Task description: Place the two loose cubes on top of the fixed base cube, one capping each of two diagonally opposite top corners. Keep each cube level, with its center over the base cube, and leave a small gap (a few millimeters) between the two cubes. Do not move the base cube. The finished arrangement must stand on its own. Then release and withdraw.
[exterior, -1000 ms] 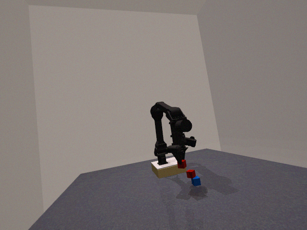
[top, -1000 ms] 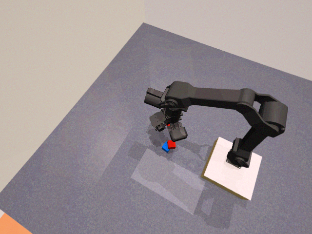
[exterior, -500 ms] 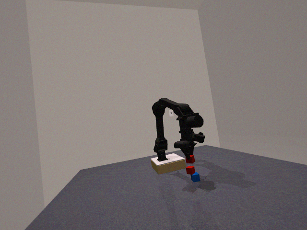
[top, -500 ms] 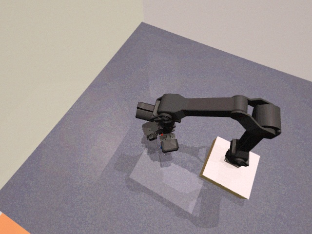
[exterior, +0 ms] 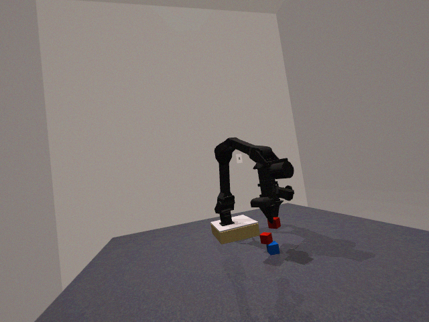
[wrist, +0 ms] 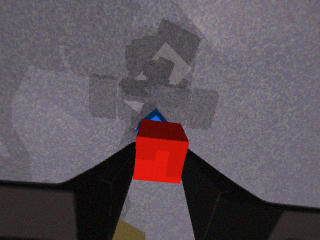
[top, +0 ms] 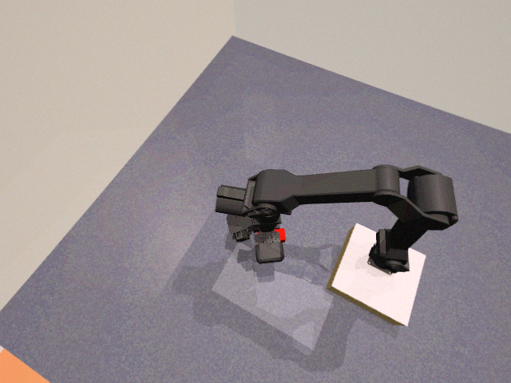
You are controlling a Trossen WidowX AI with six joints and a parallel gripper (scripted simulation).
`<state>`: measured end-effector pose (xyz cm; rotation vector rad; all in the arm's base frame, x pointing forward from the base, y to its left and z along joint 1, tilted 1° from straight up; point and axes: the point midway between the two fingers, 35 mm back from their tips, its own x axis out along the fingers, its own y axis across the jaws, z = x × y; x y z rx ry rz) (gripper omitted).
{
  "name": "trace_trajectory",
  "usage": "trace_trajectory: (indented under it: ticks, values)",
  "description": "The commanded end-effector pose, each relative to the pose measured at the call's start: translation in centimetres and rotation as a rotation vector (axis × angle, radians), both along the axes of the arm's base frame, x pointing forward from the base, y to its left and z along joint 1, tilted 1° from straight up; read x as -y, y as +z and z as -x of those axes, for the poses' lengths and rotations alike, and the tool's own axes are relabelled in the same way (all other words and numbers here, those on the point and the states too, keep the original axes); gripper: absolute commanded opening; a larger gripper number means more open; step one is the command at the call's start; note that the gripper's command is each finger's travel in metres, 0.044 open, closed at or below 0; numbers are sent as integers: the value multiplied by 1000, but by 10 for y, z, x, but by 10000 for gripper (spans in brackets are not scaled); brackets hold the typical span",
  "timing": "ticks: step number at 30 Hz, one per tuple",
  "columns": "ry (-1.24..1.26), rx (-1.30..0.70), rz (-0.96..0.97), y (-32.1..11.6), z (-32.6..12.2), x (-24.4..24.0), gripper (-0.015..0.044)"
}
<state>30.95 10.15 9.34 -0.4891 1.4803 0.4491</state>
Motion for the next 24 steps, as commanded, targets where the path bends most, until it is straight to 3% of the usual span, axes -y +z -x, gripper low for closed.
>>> trace_trajectory:
  ticks: [1,24]
  values:
    - [-7,-17,2,-15,2,0,105]
    - [-6,-18,2,-51,1,1,105]
